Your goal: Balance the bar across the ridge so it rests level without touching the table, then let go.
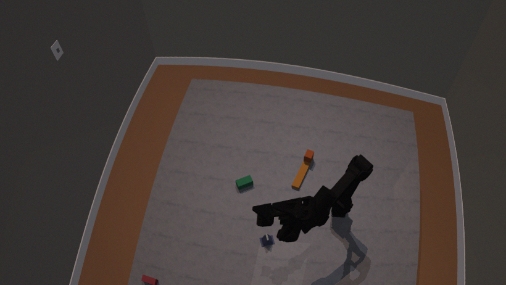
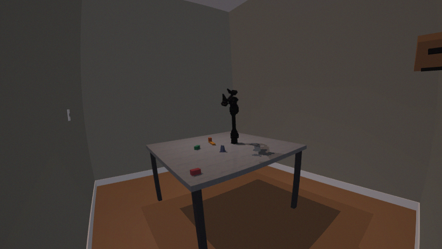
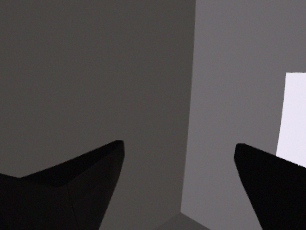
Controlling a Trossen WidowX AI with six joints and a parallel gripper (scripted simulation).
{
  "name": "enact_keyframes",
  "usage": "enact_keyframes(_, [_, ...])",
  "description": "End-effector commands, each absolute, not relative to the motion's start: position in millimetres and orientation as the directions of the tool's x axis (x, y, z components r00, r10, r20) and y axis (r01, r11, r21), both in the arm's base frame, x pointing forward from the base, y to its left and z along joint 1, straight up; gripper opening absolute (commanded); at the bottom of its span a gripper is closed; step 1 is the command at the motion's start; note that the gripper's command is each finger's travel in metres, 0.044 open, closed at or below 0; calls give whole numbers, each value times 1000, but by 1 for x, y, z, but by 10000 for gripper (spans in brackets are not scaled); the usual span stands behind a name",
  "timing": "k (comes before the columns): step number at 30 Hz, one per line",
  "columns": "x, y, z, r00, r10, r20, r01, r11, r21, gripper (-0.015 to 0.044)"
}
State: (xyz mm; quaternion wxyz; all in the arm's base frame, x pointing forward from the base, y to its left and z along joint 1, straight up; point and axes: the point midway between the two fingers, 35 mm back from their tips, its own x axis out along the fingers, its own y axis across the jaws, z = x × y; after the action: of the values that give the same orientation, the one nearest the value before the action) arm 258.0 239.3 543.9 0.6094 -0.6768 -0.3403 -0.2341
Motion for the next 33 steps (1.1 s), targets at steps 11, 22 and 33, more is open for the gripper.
enact_keyframes(11, [335, 218, 502, 808, 216, 548, 589, -280, -758, 315])
enact_keyframes(22, [387, 180, 458, 918, 182, 352, 396, -442, -805, 315])
enact_keyframes(33, [426, 127, 406, 988, 96, 123, 156, -551, -820, 315])
